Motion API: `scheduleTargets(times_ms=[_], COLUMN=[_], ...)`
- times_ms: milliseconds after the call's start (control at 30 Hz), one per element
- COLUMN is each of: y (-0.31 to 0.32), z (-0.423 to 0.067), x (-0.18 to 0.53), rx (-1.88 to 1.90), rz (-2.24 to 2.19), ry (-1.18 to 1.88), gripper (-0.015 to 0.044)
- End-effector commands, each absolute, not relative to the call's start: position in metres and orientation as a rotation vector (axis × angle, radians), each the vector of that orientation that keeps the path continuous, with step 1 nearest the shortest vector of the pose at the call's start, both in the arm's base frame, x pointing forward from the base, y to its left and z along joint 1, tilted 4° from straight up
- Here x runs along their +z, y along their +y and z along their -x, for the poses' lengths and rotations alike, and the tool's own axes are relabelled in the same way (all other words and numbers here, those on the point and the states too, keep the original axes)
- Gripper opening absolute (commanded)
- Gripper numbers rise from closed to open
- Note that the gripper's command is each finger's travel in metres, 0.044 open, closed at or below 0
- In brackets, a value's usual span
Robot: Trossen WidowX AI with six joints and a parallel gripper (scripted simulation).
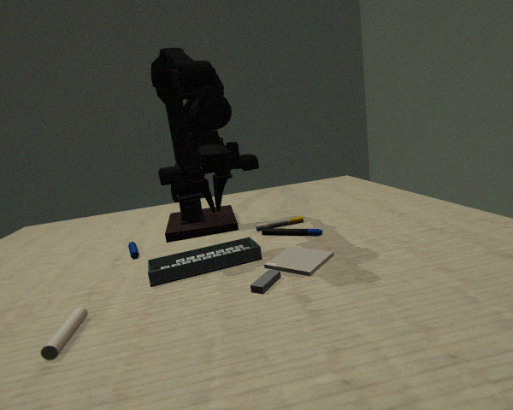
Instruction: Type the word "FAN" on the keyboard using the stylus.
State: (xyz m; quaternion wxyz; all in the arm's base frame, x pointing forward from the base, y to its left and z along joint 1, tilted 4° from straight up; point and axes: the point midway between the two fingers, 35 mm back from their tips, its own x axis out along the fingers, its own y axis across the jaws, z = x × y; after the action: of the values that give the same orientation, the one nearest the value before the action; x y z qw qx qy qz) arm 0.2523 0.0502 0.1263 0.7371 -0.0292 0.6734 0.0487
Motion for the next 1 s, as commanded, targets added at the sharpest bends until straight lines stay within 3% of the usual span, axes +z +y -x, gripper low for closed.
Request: scheduleTargets(times_ms=[0, 133, 500, 600, 700, 967], y=[0.050, 0.050, 0.050, 0.048, 0.022, -0.061], z=[-0.252, -0.252, -0.252, -0.252, -0.248, -0.216], x=[0.126, 0.126, 0.126, 0.126, 0.118, 0.097], rx=[0.107, 0.107, 0.107, 0.088, -0.185, -1.140], rz=[0.064, 0.064, 0.064, 0.049, -0.168, -0.862], ry=[1.479, 1.479, 1.479, 1.482, 1.510, 1.335], gripper=[0.0105, 0.0000, 0.0000, 0.0079, 0.0150, 0.0150])
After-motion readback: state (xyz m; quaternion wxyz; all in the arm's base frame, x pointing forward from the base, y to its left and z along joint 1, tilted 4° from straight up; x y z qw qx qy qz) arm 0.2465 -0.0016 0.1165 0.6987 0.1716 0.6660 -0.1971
